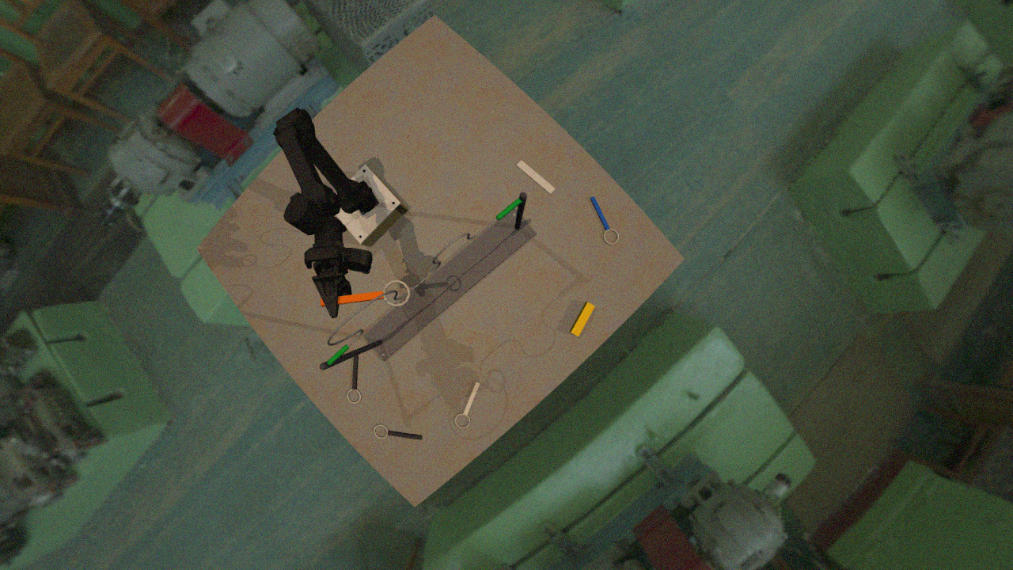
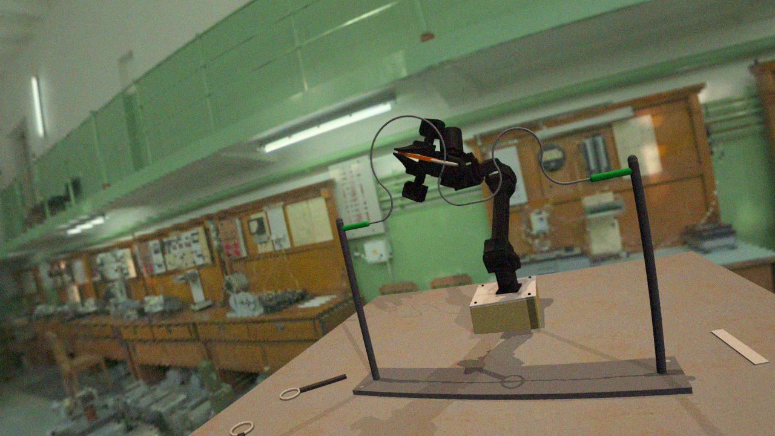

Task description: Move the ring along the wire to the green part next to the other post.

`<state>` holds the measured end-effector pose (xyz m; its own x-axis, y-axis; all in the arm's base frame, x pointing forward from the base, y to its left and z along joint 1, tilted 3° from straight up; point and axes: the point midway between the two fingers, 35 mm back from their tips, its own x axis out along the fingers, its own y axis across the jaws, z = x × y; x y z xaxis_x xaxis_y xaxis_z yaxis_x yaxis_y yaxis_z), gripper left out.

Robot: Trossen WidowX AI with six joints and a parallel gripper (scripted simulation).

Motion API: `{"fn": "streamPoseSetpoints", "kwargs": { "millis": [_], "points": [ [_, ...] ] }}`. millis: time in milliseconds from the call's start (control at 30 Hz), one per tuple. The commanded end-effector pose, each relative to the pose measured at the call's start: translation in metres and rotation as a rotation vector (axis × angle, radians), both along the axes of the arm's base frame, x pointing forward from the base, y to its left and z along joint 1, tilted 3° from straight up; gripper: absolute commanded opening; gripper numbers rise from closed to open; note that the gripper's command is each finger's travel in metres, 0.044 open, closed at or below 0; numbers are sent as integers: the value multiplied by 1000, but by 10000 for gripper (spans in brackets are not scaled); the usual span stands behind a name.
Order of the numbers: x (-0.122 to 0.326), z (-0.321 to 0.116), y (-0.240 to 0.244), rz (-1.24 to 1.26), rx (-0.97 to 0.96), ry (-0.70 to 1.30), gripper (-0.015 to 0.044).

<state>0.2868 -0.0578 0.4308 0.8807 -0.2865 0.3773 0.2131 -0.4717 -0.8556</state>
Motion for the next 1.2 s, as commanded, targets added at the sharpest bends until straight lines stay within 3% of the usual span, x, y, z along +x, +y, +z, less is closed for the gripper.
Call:
{"fn": "streamPoseSetpoints", "kwargs": {
  "millis": [0, 600, 1167],
  "points": [
    [0, -2, 0, -3, -44, -1, -150],
    [1, -8, -5, -8, -103, -9, -150],
    [5, -40, -22, 1, 92, 11, -150]
  ]
}}
